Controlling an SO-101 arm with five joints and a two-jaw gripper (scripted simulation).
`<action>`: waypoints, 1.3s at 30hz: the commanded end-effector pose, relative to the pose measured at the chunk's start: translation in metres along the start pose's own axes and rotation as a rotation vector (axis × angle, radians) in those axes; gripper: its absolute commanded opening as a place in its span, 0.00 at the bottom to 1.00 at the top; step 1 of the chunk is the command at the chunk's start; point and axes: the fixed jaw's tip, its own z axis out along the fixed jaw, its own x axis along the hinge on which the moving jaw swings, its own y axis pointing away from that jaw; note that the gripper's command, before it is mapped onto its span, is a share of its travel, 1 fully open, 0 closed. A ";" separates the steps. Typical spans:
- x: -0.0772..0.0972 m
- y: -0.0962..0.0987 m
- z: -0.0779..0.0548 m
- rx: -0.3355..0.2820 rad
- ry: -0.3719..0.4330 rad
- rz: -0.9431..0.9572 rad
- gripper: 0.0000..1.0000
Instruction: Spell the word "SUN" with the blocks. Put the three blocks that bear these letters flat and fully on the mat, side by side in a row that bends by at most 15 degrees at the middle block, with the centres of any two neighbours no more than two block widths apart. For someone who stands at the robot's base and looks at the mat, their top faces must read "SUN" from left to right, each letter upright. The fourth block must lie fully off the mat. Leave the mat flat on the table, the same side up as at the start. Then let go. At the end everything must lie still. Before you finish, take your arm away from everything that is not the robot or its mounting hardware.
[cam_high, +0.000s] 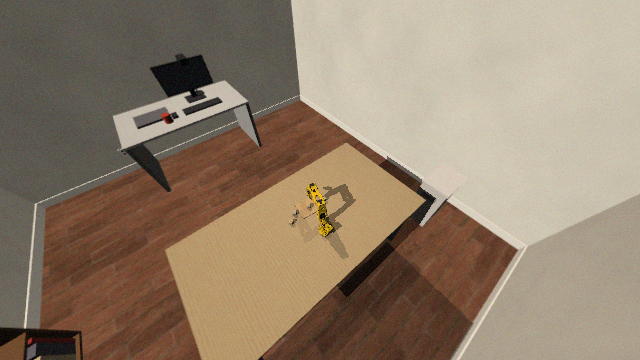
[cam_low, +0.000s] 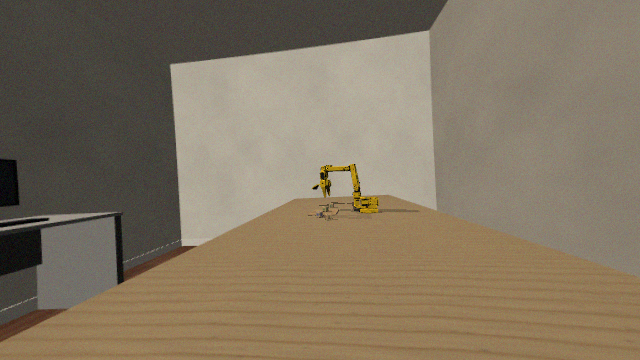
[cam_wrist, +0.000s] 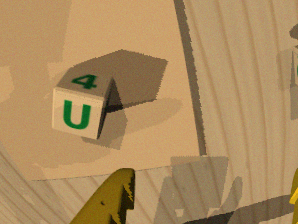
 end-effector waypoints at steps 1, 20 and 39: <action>-0.016 -0.023 -0.013 -0.004 -0.088 0.110 0.32; -0.019 -0.078 -0.010 0.006 -0.100 0.342 0.32; -0.020 -0.078 -0.016 0.009 -0.129 0.342 0.32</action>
